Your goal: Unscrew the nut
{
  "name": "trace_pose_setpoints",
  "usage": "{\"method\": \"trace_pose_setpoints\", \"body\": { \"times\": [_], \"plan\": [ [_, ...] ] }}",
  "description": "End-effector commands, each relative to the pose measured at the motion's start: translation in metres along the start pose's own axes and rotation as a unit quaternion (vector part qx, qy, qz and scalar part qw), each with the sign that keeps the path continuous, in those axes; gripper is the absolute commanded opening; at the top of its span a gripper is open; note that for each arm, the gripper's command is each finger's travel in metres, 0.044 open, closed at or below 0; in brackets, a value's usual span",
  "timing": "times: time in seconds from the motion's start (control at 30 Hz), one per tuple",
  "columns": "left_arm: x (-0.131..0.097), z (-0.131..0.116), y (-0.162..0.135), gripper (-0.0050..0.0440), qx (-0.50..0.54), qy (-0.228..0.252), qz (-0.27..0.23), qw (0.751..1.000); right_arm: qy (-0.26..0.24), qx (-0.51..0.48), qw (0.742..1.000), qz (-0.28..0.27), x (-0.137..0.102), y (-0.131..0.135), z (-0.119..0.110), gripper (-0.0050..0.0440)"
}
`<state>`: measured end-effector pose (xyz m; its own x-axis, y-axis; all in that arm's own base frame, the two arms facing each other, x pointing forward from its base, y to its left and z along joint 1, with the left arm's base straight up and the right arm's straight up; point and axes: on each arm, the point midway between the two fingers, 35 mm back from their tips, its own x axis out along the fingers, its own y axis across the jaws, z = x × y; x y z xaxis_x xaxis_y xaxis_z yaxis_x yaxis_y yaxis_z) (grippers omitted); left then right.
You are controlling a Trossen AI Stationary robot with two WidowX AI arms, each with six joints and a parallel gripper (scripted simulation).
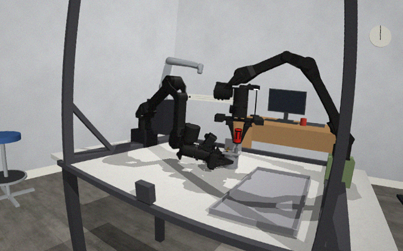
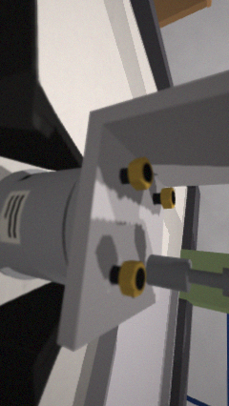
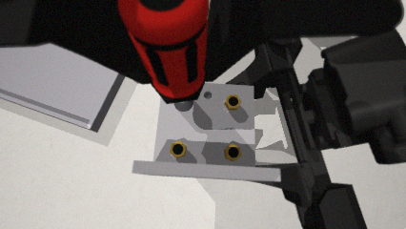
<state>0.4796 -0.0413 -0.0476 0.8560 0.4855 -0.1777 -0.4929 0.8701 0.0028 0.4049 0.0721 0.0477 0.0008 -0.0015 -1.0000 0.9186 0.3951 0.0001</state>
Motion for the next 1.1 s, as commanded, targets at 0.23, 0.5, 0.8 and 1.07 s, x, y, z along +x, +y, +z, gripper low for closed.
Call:
{"method": "trace_pose_setpoints", "body": {
  "times": [0.23,0.5,0.8,1.07],
  "plan": [
    [0.0035,0.0157,-0.0042,0.0245,-0.013,-0.014,-0.001,1.0,-0.002,-0.216,0.976,0.014,-0.0094,0.0031,-0.0013,0.013],
    [0.0035,0.0157,-0.0042,0.0245,-0.013,-0.014,-0.001,1.0,-0.003,-0.276,0.961,0.014,-0.0097,0.0035,-0.0012,0.013],
    [0.0035,0.0157,-0.0042,0.0245,-0.013,-0.014,-0.001,1.0,-0.005,-0.446,0.895,0.012,-0.009,0.0039,-0.001,0.013],
    [0.0035,0.0157,-0.0042,0.0245,-0.013,-0.014,-0.001,1.0,-0.005,-0.5,0.866,0.011,-0.0086,0.0038,-0.0009,0.013]
  ]
}}
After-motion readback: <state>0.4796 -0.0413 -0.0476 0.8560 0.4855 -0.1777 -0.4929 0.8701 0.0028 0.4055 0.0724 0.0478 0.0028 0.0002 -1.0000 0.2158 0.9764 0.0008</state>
